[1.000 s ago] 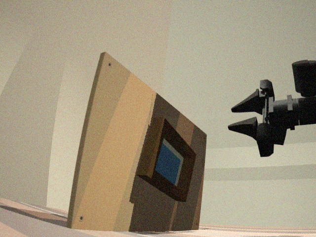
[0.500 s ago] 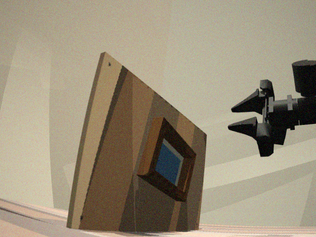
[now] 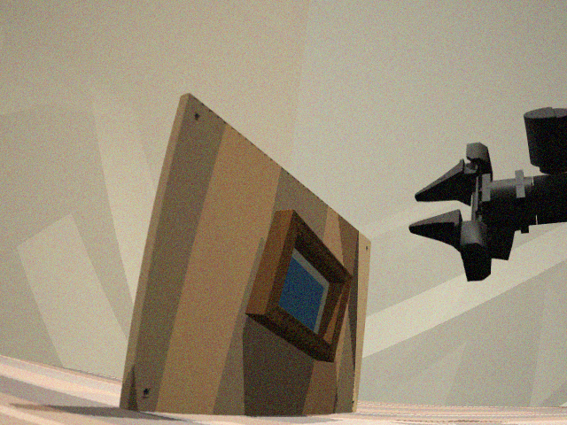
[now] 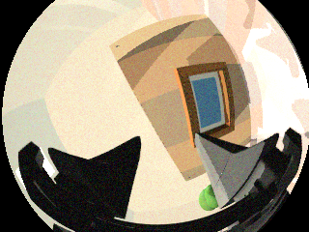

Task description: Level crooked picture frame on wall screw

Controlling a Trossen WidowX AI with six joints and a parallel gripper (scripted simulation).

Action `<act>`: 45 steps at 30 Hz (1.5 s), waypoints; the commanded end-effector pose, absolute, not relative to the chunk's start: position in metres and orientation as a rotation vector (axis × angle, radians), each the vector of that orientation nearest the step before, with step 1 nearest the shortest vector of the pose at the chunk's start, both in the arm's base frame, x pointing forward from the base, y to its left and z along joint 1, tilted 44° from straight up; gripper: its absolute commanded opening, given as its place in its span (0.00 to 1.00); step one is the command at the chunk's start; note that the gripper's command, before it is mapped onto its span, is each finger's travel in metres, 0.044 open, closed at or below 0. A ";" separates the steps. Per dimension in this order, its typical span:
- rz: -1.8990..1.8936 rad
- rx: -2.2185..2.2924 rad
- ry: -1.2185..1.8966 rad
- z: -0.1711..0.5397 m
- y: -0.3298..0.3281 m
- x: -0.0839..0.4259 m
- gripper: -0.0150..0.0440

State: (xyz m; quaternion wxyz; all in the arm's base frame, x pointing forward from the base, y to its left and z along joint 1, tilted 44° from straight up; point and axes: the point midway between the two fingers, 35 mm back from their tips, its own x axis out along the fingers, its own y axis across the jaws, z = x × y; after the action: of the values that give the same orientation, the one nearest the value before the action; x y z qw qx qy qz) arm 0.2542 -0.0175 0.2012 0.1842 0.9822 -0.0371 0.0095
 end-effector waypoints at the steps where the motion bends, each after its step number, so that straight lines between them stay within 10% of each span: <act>1: 0.027 2.773 -0.099 0.201 -0.017 0.254 0.69; 45: 0.018 2.536 -0.097 0.187 0.034 0.310 0.69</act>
State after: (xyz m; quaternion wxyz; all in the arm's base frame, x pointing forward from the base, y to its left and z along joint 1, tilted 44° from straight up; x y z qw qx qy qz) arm 0.2897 0.0351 0.1849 0.2966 0.9543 -0.0369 0.0045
